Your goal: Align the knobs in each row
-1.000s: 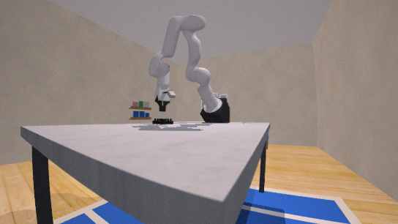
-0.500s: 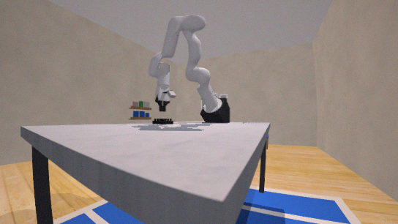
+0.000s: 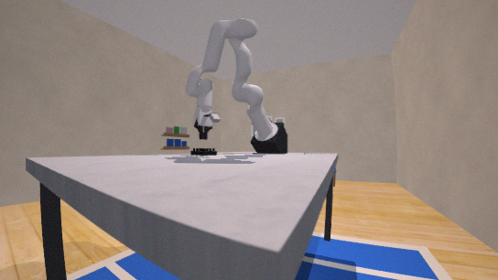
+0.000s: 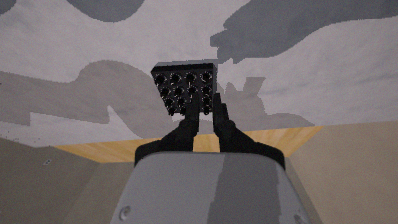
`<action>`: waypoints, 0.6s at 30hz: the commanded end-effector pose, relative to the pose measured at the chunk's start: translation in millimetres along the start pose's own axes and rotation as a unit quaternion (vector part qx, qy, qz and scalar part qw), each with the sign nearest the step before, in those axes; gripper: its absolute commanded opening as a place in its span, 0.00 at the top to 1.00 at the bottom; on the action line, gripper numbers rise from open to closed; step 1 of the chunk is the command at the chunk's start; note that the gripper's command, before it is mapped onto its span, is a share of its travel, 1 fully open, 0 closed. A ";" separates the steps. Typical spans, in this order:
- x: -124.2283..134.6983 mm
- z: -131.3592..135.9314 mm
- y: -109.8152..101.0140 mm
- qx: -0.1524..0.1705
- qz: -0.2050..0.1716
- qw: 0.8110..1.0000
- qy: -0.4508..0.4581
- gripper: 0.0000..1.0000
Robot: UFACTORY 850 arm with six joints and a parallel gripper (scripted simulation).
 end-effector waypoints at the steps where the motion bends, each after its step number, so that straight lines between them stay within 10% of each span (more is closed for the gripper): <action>1: 0.1 0.6 -0.2 0.001 0.000 1.000 0.000 0.81; 18: 0.1 0.5 6.6 0.001 0.000 1.000 0.000 0.81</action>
Point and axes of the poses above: the point where the finger pads meet when closed, its own y axis out along the fingers, its own z axis across the jaws, x = y × z, the point moved 1 cm from there along -y, back along the fingers
